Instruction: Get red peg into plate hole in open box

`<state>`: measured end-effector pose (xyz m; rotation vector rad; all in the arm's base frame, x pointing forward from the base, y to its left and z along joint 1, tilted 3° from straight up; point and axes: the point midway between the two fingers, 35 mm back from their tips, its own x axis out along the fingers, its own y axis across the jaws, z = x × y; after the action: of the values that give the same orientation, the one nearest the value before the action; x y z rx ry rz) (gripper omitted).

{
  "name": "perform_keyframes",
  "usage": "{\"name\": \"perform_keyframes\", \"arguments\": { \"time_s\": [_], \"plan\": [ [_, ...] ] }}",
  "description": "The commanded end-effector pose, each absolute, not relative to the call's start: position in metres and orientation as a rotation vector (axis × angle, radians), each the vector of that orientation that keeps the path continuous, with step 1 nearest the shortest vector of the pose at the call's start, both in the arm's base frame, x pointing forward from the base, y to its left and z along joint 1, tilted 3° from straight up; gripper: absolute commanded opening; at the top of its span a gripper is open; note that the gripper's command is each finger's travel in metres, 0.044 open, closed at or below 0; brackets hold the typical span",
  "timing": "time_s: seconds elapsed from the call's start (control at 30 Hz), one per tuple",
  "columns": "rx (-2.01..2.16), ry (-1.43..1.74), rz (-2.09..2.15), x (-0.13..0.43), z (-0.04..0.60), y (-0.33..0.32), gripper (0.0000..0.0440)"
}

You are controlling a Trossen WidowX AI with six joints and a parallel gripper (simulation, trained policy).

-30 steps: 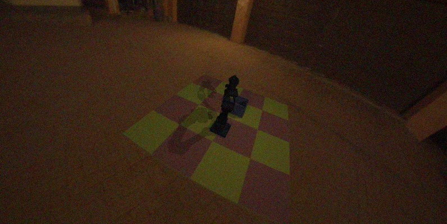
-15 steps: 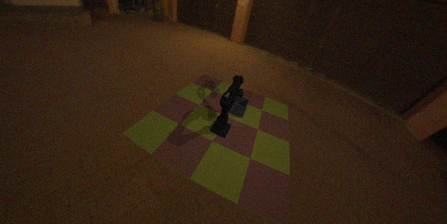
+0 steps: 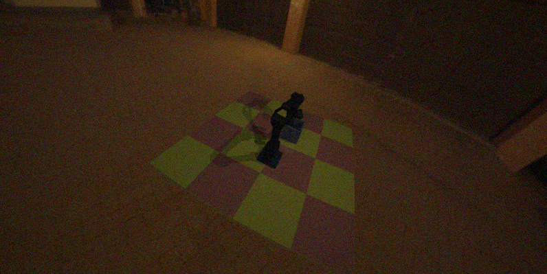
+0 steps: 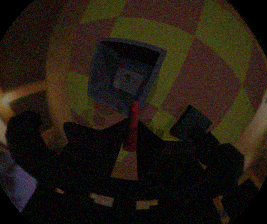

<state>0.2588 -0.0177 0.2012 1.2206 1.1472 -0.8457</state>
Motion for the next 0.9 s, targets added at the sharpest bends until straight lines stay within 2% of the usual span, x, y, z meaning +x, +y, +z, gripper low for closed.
{"name": "perform_keyframes", "arguments": {
  "time_s": [0.0, 0.87],
  "plan": [
    [1.221, 1.156, -0.855, 0.266, 0.199, -0.025, 0.0],
    [1.197, 1.234, -0.868, 0.305, 0.148, -0.066, 0.0]
  ]
}}
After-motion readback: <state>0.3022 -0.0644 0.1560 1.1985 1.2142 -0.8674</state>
